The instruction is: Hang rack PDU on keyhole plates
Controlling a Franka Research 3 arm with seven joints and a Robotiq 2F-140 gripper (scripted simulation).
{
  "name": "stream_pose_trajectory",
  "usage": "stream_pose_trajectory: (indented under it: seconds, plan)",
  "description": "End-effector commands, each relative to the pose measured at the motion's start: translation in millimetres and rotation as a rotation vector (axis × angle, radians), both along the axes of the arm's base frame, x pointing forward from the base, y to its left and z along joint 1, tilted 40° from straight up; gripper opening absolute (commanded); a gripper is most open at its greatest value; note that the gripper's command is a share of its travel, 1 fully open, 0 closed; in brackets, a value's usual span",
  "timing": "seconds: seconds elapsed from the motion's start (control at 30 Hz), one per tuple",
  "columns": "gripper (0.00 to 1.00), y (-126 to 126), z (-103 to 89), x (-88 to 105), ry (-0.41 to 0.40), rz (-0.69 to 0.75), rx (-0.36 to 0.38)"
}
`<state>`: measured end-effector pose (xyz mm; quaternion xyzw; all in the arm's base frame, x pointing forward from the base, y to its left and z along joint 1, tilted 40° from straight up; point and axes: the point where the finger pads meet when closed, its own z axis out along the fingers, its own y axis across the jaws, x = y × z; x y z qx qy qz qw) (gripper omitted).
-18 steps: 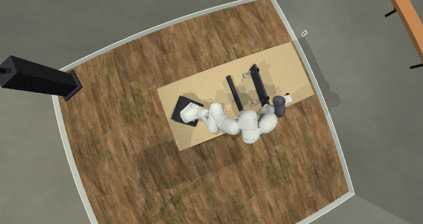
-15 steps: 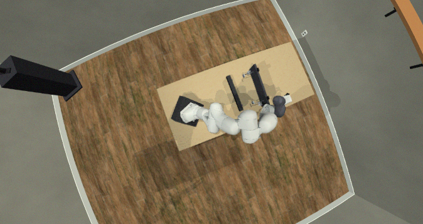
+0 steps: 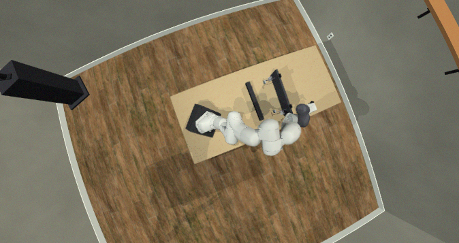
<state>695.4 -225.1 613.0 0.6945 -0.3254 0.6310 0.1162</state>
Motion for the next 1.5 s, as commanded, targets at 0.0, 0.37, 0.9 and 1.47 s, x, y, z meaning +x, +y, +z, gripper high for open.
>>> stream_pose_trajectory:
  seconds: [0.0, 0.37, 0.9, 1.47]
  plan:
    - [1.00, 1.1, 0.2, -0.1, 0.002, 0.000, -0.003]
    - [1.00, 46.7, -0.9, -6.2, 0.121, 0.021, -0.127]
    - [1.00, 99.9, -10.0, -22.6, 0.286, 0.059, -0.272]
    - [1.00, 142.8, -24.1, -44.0, 0.443, 0.107, -0.392]
